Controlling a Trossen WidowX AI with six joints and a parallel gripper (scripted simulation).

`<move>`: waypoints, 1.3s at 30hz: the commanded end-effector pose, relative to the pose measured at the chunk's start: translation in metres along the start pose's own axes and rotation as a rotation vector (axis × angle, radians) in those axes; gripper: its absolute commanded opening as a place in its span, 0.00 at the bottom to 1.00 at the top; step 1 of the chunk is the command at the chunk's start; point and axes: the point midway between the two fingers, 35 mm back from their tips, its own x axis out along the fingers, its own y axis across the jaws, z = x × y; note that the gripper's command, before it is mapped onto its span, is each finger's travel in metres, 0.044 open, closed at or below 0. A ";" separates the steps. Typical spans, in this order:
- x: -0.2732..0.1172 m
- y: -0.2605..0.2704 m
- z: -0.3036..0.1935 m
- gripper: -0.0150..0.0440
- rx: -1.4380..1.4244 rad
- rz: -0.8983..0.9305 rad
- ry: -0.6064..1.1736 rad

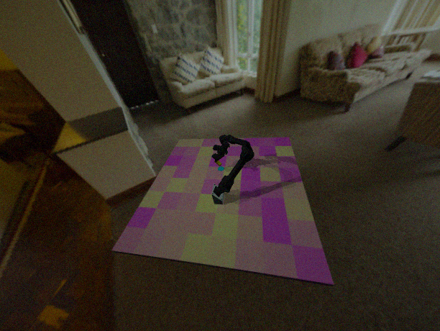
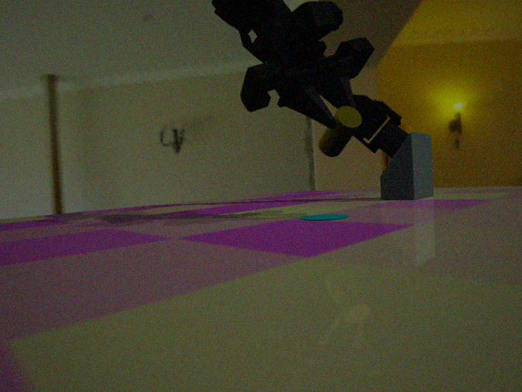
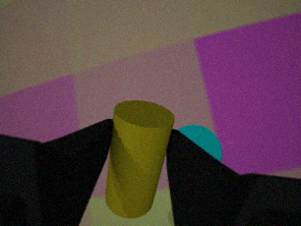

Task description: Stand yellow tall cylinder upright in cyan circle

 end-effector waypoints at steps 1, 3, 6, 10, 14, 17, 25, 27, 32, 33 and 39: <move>-0.001 0.001 0.001 0.43 -0.008 0.008 -0.032; 0.000 0.001 0.001 0.43 -0.009 0.012 -0.046; 0.000 0.001 0.001 0.43 -0.010 0.018 -0.067; 0.000 0.001 0.001 0.43 -0.013 0.026 -0.096; 0.001 0.001 0.001 0.43 -0.016 0.032 -0.125; 0.001 0.001 0.001 0.43 -0.018 0.036 -0.146; 0.001 0.000 0.001 0.43 -0.025 0.045 -0.205; 0.001 0.000 0.001 0.43 -0.027 0.047 -0.219; 0.001 0.000 0.000 0.43 -0.032 0.050 -0.256; 0.001 0.000 0.000 0.43 -0.033 0.050 -0.263; 0.000 -0.001 0.000 0.43 -0.040 0.052 -0.308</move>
